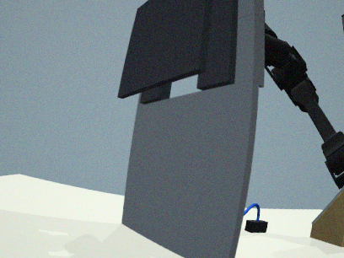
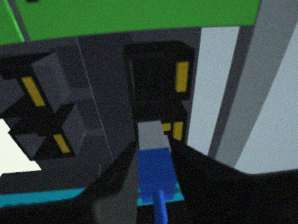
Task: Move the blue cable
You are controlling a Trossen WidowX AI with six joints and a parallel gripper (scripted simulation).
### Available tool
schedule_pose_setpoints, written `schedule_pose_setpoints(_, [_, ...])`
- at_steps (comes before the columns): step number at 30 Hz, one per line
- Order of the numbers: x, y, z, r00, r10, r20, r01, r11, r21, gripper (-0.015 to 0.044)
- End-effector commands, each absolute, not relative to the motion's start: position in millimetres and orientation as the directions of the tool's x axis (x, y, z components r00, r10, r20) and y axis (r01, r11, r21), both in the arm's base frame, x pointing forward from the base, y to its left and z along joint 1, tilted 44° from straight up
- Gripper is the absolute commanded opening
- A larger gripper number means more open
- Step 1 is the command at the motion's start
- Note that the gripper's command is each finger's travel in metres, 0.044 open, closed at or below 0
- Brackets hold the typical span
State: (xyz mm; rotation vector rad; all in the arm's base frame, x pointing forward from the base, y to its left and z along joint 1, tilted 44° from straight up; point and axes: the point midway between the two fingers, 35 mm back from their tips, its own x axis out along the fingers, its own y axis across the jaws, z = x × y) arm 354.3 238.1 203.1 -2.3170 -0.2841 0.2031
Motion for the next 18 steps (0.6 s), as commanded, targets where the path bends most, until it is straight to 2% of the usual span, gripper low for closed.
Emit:
schedule_pose_setpoints(1, [350.9, 236.7, 204.1, 0.962, 0.268, -0.058, 0.144, -0.674, -0.724, 0.0])
schedule_pose_setpoints(18, [345.5, 234.0, 205.5, 0.962, 0.268, -0.058, 0.144, -0.674, -0.724, 0.0])
